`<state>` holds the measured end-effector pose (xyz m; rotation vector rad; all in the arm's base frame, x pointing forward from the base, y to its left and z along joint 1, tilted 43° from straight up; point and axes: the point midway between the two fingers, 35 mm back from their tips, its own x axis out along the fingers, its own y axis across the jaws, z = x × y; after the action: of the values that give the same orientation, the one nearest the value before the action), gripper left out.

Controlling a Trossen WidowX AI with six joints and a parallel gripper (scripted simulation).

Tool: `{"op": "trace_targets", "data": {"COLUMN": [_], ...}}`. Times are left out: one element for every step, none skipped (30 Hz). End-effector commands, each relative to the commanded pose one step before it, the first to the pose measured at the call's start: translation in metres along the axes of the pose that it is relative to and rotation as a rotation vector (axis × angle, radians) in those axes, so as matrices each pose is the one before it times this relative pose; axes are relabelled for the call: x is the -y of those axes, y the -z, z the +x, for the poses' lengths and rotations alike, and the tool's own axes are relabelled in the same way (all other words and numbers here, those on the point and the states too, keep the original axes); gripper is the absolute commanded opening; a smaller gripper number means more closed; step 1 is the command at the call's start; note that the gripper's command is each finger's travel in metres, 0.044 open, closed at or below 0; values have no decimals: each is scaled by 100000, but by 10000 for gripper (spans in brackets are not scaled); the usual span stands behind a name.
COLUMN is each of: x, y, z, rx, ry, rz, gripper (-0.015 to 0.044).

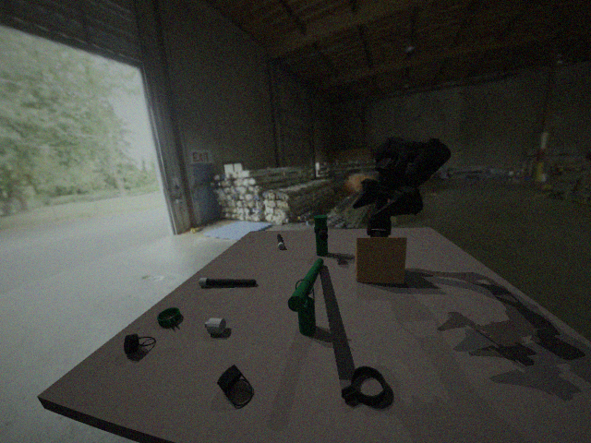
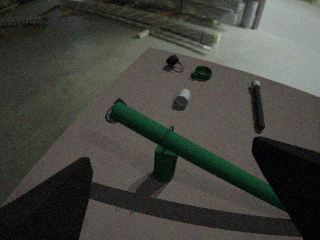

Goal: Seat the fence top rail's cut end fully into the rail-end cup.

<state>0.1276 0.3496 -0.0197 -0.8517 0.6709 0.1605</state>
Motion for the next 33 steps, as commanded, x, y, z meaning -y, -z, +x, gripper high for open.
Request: {"op": "trace_targets", "data": {"x": [6369,1779,1770,1759,1746,1730,1712,1692,1669,1644,1631,1610,1574,1237,732,242,0,0,0,0,131,263,398,507,611,700,733,665,668,615,555,489,418], "y": [-314,-136,-84,-31,21,72,123,174,223,272,324,374,419,365,229,77,0,0,0,0,4,14,36,73,130,211,299,380,447,512,571,622,666], "z": [2884,815,801,788,775,761,747,734,720,707,699,690,675,533,318,106,0,0,0,0,-6,-12,-19,-24,-30,-36,-40,-57,-46,-48,-49,-51,-52], "rx": [-12930,-3526,-3528,-3528,-3527,-3525,-3522,-3517,-3512,-3505,-3527,-3536,-3516,-2809,-1681,-560,0,0,0,0,-44,-84,-117,-131,-132,-117,-85,92,-5,22,45,62,72], "ry": [5794,1425,1368,1311,1253,1196,1139,1082,1025,968,919,866,807,605,346,112,0,0,0,0,-63,-126,-191,-244,-294,-334,-346,-753,-277,-242,-207,-169,-131], "rz": [4113,1701,1724,1747,1770,1793,1817,1840,1864,1888,1928,1963,1982,1605,971,325,0,0,0,0,-1148,-2307,-3500,-4493,-5495,-6449,-7011,-6906,-7197,-7201,-7200,-7200,-7200], "gripper": [440,440,440,440,440,440,440,440,440,440,440,440,440,440,440,440,440,440,440,440,440,440,440,440,440,440,440,440,440,440,440,440,440]}}
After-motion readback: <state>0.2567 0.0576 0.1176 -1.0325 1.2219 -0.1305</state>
